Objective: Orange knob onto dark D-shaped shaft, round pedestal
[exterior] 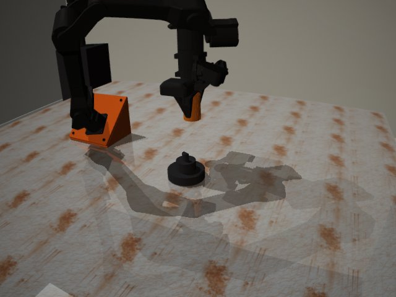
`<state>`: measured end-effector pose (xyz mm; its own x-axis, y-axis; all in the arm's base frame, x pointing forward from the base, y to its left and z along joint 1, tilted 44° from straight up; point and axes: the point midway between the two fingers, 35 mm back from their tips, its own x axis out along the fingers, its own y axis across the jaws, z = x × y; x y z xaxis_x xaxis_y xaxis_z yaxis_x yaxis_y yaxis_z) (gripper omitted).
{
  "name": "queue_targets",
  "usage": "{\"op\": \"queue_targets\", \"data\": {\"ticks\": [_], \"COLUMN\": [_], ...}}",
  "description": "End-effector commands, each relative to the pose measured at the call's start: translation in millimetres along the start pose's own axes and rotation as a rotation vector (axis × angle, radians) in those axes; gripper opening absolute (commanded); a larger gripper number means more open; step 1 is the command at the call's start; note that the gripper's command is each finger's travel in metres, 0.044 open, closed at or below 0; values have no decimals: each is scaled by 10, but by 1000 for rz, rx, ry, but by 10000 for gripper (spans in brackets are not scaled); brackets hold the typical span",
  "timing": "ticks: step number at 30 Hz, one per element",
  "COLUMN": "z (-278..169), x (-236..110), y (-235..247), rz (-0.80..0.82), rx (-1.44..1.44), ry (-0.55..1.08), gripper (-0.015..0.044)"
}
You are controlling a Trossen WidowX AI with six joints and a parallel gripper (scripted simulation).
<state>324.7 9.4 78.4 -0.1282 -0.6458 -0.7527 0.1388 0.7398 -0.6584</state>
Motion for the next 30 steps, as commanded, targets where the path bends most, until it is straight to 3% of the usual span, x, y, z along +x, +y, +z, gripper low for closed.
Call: {"op": "queue_targets", "data": {"ticks": [1, 30], "z": [66, 213], "x": [4, 233], "y": [-147, -837], "rz": [1, -34], "rx": [5, 2], "ry": [-13, -7], "gripper": [0, 0]}}
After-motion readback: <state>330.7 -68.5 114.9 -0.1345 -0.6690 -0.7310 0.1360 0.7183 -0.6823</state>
